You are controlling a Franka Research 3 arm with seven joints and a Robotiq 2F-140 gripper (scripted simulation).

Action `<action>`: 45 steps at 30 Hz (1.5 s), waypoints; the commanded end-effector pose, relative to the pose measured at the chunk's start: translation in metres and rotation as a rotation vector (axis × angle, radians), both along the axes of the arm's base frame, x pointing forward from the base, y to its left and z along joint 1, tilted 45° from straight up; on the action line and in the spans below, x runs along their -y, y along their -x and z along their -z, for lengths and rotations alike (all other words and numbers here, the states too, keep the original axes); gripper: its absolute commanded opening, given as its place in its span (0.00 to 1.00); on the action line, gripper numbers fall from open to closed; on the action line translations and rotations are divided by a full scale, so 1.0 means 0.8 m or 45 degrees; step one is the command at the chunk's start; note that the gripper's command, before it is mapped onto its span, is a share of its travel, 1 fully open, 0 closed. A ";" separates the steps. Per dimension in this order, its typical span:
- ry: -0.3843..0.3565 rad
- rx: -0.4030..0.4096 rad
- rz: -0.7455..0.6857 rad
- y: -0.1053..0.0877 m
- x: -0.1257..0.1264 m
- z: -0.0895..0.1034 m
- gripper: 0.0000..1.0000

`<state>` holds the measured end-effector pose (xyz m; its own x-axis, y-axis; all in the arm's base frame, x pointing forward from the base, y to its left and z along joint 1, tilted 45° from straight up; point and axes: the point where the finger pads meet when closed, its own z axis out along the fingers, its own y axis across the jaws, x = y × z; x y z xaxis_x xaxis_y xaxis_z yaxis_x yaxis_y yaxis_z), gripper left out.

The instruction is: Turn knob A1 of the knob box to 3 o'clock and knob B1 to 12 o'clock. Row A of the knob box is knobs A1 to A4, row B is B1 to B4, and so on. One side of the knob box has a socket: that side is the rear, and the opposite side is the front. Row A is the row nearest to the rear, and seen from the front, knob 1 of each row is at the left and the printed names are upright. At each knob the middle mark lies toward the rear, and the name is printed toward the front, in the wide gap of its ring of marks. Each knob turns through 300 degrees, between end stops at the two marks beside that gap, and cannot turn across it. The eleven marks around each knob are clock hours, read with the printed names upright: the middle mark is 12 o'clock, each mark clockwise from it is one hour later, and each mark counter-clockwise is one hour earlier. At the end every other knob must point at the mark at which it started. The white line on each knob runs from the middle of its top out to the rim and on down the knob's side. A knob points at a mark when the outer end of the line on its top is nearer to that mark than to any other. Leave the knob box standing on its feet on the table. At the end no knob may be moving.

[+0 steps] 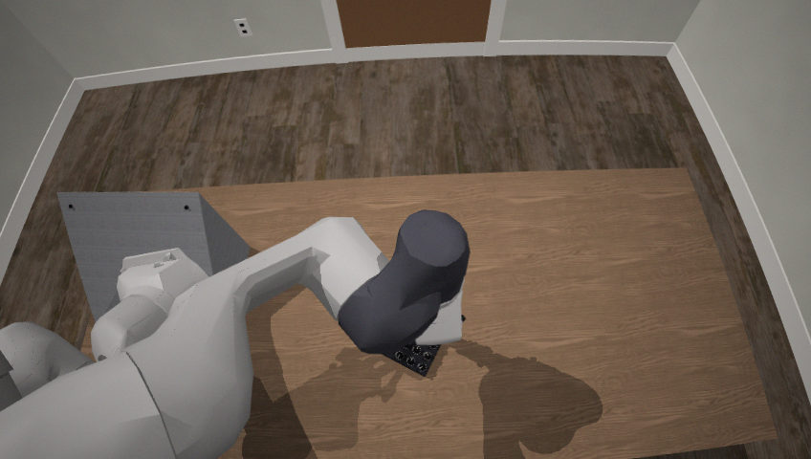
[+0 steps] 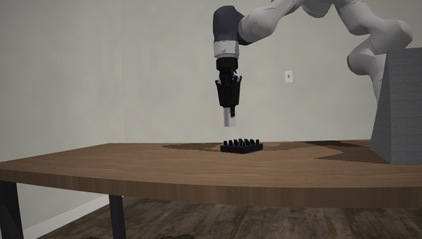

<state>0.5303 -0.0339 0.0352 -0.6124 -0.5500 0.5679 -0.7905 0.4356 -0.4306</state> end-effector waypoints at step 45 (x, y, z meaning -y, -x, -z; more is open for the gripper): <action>0.000 0.008 0.008 0.002 0.032 0.033 0.12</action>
